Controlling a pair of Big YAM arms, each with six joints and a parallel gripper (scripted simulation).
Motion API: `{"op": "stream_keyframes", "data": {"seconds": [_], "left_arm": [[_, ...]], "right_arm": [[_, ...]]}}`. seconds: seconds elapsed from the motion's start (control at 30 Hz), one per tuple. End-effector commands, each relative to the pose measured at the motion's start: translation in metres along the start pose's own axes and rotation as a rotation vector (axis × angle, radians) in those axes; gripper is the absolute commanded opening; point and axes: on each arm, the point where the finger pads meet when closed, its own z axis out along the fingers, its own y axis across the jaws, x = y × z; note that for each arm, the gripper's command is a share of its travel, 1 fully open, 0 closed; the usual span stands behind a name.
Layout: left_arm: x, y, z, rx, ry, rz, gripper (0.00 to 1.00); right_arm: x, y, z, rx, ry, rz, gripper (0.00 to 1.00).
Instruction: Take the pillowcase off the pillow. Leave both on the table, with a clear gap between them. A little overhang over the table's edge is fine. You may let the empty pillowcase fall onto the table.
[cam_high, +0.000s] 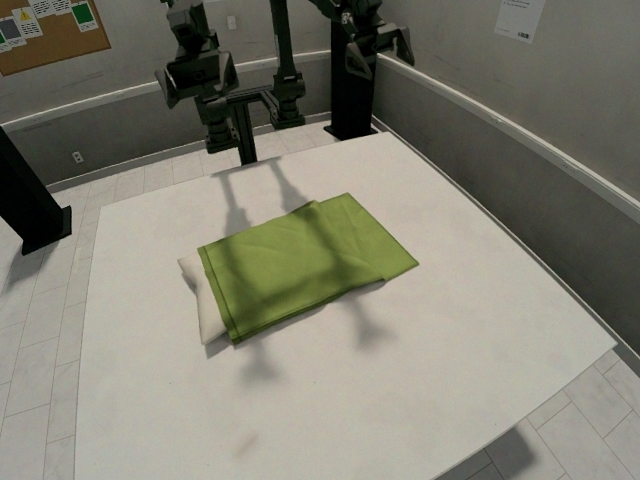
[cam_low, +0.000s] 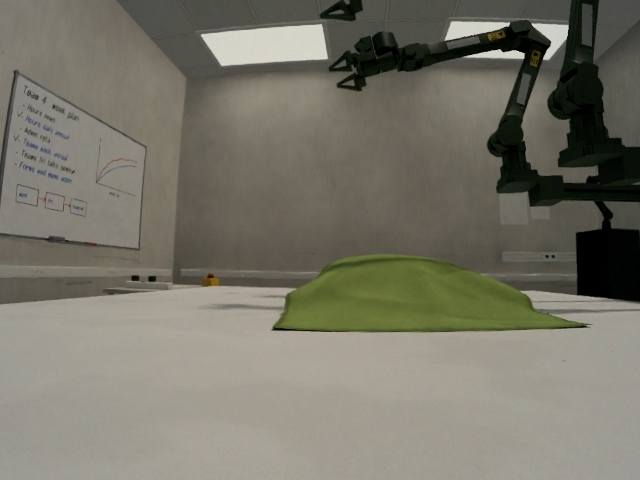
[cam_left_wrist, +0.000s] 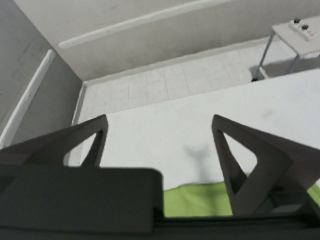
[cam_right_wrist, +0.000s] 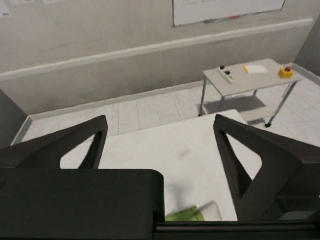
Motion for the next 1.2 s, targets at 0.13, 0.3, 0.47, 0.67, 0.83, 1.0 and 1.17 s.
{"op": "stream_keyframes", "data": {"seconds": [0.13,0.3,0.47,0.67,0.83,1.0,1.17], "left_arm": [[-0.043,-0.004,-0.04,-0.03,-0.149,-0.137,1.0],[-0.06,-0.005,-0.068,-0.039,-0.238,-0.242,1.0],[-0.073,-0.006,-0.09,-0.041,-0.304,-0.294,1.0],[-0.079,-0.008,-0.103,-0.035,-0.331,-0.304,1.0],[-0.096,-0.001,-0.113,-0.049,-0.37,-0.279,1.0],[-0.114,0.004,-0.119,-0.052,-0.39,-0.265,1.0],[-0.114,0.006,-0.113,-0.053,-0.38,-0.268,1.0]], "right_arm": [[-0.094,-0.002,-0.016,-0.04,-0.139,-0.017,1.0],[-0.111,-0.001,-0.013,-0.085,-0.144,-0.048,1.0],[-0.147,-0.001,-0.033,-0.117,-0.202,-0.06,1.0],[-0.139,0.0,-0.02,-0.13,-0.177,-0.068,1.0],[-0.161,0.0,-0.041,-0.14,-0.223,-0.057,1.0],[-0.156,0.003,-0.031,-0.144,-0.222,-0.055,0.44],[-0.144,0.005,-0.024,-0.146,-0.199,-0.061,0.44]]}}
